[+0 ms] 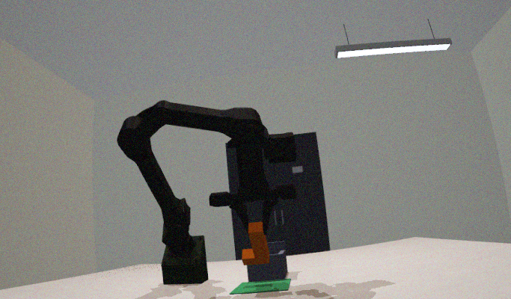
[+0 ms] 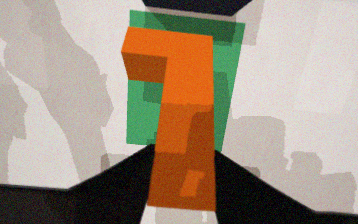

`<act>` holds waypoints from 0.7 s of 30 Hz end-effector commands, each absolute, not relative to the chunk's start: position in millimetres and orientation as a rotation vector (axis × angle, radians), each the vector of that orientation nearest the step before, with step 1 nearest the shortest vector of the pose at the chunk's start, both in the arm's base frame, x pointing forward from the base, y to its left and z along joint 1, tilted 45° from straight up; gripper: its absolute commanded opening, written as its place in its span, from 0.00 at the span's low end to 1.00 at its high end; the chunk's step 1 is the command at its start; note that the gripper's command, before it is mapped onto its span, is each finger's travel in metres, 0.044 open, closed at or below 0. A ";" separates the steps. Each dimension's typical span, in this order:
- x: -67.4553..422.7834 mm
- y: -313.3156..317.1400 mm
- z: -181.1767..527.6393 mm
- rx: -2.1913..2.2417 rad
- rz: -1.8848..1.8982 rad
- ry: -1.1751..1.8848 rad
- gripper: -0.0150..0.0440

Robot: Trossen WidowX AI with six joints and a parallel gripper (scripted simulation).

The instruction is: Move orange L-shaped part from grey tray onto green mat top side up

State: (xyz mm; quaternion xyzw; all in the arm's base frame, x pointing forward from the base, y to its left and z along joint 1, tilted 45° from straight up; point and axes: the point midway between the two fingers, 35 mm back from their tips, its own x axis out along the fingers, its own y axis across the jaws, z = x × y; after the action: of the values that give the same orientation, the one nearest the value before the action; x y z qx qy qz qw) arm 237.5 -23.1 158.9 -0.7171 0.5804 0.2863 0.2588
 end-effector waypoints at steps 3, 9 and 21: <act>237.9 -30.7 152.7 -1.945 0.773 1.576 0.25; 239.4 -37.3 146.0 -1.945 0.772 1.576 0.25; 242.4 -50.2 133.1 -1.946 0.771 1.576 0.25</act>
State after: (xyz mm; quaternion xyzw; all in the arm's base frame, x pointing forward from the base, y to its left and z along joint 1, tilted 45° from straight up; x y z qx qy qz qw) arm 243.0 -46.1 136.5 -0.7179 0.5797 0.2844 0.2601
